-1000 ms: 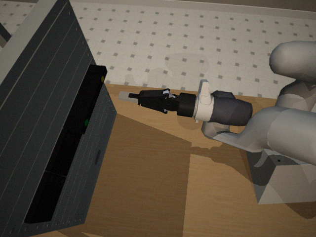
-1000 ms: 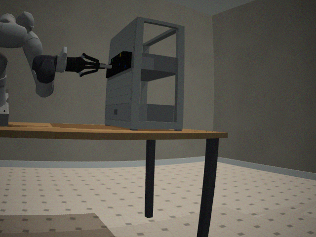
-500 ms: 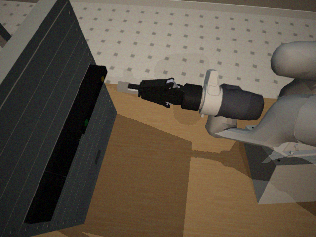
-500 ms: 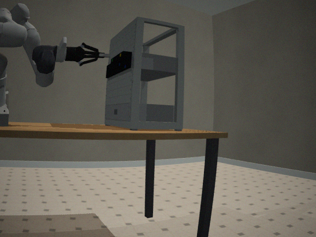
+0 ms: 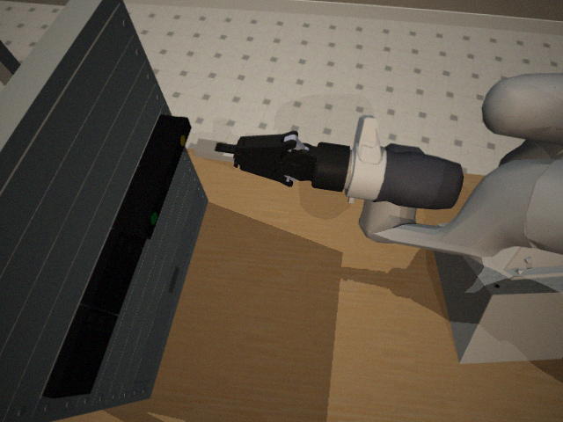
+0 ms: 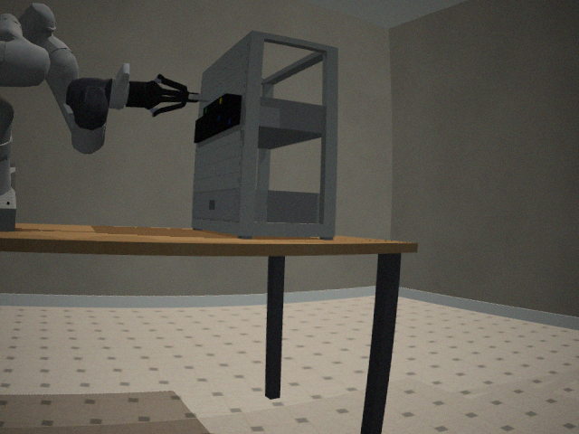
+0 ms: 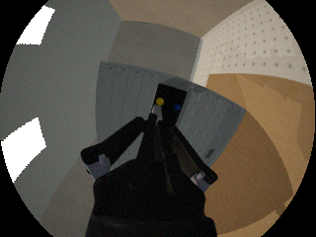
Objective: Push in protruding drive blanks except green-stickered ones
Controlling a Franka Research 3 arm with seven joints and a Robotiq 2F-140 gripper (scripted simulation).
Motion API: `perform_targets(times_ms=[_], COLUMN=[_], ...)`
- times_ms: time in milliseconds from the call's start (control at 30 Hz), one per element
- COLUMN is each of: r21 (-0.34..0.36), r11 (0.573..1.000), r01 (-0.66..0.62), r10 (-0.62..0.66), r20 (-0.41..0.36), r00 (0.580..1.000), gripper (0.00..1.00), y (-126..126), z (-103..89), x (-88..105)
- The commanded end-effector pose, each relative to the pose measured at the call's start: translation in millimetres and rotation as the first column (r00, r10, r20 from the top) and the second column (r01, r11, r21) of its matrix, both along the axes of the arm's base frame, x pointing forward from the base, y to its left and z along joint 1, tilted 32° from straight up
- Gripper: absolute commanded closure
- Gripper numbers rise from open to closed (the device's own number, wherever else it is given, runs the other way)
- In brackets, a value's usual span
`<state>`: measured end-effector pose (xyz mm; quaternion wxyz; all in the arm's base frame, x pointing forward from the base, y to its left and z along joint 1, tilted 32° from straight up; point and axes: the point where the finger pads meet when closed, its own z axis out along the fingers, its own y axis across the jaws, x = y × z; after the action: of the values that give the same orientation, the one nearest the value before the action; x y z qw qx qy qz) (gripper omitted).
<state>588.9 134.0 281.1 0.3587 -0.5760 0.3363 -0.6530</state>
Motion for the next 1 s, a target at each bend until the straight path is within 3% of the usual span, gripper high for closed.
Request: perform_targets(times_ms=[0,967], r21=[-0.013,-0.013], r11=[1.0,1.0], r01=[0.008,0.008], r10=[-0.008,-0.008], r20=[-0.008,-0.008], r00=[1.0,1.0], gripper=[1.0,1.0], y=[-2.9,-3.0], z=[-0.3,0.1], x=[16.3,20.2])
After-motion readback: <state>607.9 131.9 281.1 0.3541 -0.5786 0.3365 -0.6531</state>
